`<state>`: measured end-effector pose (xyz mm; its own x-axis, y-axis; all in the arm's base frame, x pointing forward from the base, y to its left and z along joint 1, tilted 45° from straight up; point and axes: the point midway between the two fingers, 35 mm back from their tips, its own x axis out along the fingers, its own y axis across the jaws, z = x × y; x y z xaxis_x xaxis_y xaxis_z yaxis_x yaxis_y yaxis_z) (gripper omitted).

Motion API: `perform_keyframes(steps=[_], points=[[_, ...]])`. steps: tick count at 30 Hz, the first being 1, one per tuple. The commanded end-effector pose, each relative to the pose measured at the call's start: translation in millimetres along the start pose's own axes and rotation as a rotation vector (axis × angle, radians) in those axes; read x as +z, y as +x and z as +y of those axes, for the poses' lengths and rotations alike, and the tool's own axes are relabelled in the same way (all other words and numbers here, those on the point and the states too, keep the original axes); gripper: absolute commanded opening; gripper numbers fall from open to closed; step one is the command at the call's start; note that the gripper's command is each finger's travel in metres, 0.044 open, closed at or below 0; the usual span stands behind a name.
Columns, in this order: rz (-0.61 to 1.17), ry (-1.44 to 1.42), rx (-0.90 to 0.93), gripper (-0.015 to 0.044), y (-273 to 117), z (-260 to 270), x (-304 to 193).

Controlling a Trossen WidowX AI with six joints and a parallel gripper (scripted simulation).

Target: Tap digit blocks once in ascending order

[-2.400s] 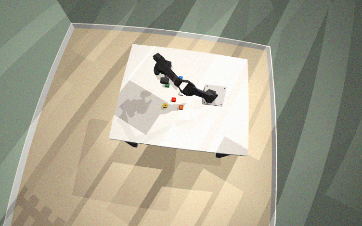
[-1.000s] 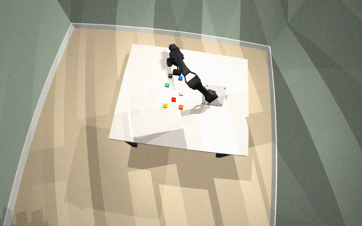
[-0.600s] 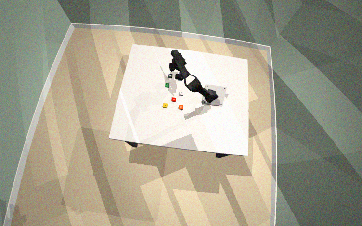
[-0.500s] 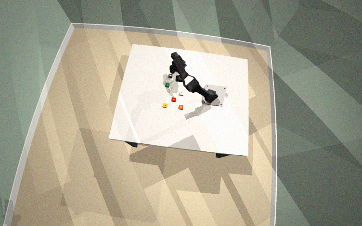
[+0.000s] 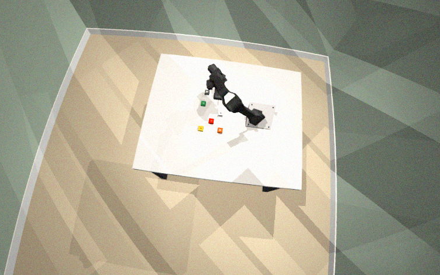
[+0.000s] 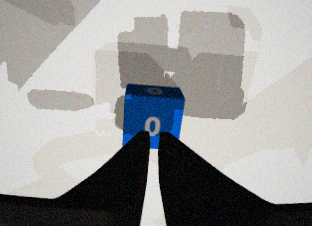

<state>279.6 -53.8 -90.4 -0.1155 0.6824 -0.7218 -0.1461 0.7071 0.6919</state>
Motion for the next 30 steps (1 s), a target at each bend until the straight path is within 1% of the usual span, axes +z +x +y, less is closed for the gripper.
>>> perform_keyframes(steps=[1, 18, 30], points=[[0.002, 0.009, 0.007, 0.002, 5, 1, -2], [0.002, 0.009, 0.008, 0.002, 31, 1, -2], [0.002, 0.009, 0.008, 0.002, 32, 1, -2]])
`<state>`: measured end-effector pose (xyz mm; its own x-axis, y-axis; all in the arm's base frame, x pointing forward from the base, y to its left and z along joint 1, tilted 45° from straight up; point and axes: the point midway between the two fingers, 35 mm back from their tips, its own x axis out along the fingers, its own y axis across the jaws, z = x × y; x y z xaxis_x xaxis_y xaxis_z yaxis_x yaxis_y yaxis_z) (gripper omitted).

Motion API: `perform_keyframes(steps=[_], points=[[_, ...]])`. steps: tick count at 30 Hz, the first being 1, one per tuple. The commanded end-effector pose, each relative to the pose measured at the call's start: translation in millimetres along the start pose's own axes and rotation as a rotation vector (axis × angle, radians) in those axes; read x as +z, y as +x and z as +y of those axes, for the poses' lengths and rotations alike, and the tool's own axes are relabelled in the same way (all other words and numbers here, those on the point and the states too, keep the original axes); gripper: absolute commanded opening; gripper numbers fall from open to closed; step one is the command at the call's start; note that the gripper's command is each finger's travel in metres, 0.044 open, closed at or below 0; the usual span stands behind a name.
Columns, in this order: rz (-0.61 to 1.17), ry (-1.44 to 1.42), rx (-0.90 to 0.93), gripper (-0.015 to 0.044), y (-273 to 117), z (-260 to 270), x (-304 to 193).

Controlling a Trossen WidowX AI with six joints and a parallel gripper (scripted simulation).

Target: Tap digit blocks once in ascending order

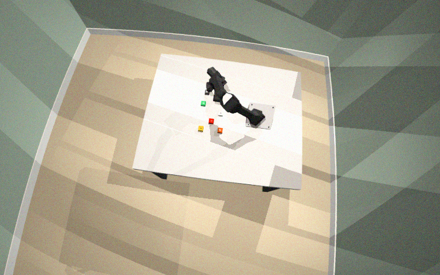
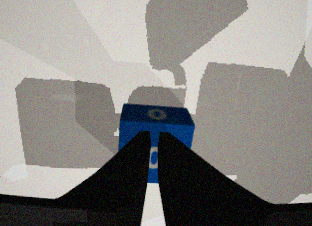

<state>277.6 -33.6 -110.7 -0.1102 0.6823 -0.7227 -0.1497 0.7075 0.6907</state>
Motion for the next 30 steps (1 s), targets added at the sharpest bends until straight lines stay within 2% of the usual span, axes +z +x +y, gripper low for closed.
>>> perform_keyframes(steps=[1, 4, 10, 16, 22, 27, 30], points=[[0.001, 0.002, 0.001, 0.002, -3, 0, 0], [0.007, 0.013, 0.009, 0.002, -26, 0, -3], [0.007, 0.013, 0.008, 0.002, -29, 0, -3], [0.008, 0.014, 0.006, 0.002, -105, -1, -2], [0.008, 0.015, 0.006, 0.002, -108, 0, -2], [0.0, 0.054, -0.001, 0.002, -112, 38, 14], [-0.001, 0.054, -0.005, 0.002, -114, 86, 29]])
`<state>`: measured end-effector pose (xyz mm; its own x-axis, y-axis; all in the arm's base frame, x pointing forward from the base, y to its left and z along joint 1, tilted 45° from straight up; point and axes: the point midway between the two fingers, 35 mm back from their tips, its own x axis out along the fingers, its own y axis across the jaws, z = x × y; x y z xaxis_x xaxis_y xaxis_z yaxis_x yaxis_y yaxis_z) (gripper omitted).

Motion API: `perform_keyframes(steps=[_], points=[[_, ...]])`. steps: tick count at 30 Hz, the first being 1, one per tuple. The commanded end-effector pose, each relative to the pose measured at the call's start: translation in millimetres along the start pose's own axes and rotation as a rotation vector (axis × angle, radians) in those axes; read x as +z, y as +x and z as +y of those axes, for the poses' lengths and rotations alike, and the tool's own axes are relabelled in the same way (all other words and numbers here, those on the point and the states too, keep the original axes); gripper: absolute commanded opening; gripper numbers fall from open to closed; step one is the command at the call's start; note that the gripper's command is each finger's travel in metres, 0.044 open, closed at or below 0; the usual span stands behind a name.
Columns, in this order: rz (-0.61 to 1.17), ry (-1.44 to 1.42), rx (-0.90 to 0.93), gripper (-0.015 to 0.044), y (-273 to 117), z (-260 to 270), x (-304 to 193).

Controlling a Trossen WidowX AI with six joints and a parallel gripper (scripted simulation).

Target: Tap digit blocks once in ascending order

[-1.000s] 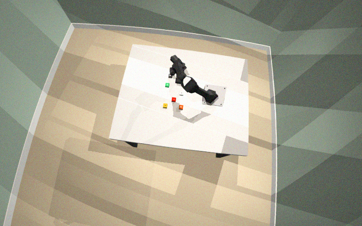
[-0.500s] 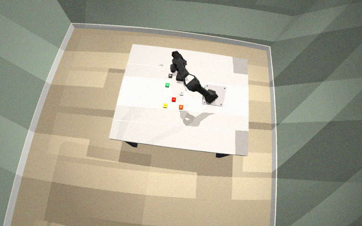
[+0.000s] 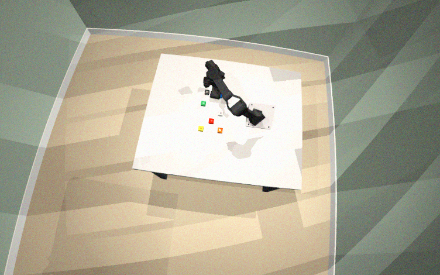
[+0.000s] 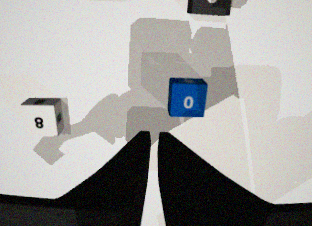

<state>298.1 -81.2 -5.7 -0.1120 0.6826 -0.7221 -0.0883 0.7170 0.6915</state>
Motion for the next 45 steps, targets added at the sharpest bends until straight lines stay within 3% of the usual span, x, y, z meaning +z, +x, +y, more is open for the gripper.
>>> perform_keyframes(steps=[1, 9, 15, 21, 45], points=[[-0.003, -0.01, -0.005, 0.002, -3, 68, 15], [0.007, -0.047, 0.015, 0.002, 2, 169, 12], [0.007, -0.048, 0.015, 0.002, 5, 170, 13], [0.007, -0.049, 0.017, 0.002, 80, 172, 12], [0.007, -0.049, 0.019, 0.002, 110, 173, 11]])
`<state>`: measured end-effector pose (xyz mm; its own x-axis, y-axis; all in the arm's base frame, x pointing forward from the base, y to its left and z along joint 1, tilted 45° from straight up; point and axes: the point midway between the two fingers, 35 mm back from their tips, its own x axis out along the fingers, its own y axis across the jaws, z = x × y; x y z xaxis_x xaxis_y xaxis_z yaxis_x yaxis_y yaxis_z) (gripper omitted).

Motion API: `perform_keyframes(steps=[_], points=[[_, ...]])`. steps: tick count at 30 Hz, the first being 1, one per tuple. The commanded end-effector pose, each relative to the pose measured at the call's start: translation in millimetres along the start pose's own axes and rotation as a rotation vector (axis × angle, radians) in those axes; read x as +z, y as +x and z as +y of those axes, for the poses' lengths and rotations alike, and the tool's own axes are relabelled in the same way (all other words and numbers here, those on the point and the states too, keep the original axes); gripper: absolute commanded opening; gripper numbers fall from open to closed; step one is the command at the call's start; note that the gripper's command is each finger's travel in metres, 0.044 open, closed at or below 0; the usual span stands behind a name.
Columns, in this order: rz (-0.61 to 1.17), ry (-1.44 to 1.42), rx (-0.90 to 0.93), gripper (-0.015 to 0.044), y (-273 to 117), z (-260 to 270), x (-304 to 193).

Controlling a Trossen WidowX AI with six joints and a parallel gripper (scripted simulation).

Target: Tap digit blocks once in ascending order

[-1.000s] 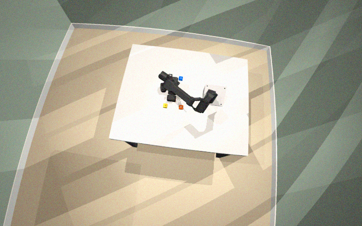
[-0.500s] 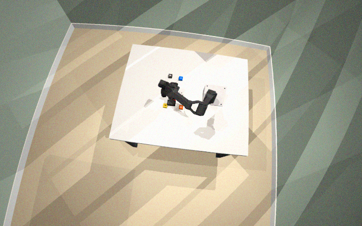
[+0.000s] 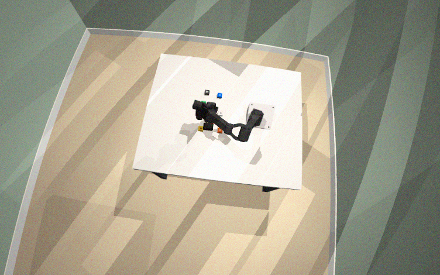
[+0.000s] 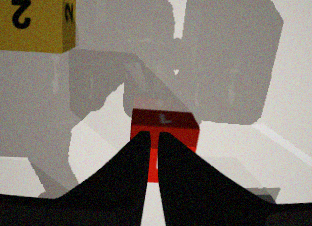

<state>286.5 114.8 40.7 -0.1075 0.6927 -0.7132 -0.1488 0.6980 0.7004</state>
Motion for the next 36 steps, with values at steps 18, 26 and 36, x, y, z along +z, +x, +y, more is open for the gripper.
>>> perform_keyframes(steps=[18, 26, 36], points=[[0.013, 0.014, 0.005, 0.002, -19, -1, -4], [0.013, 0.015, 0.002, 0.002, -97, -2, -2], [0.019, 0.008, -0.01, 0.002, -99, 31, 31]])
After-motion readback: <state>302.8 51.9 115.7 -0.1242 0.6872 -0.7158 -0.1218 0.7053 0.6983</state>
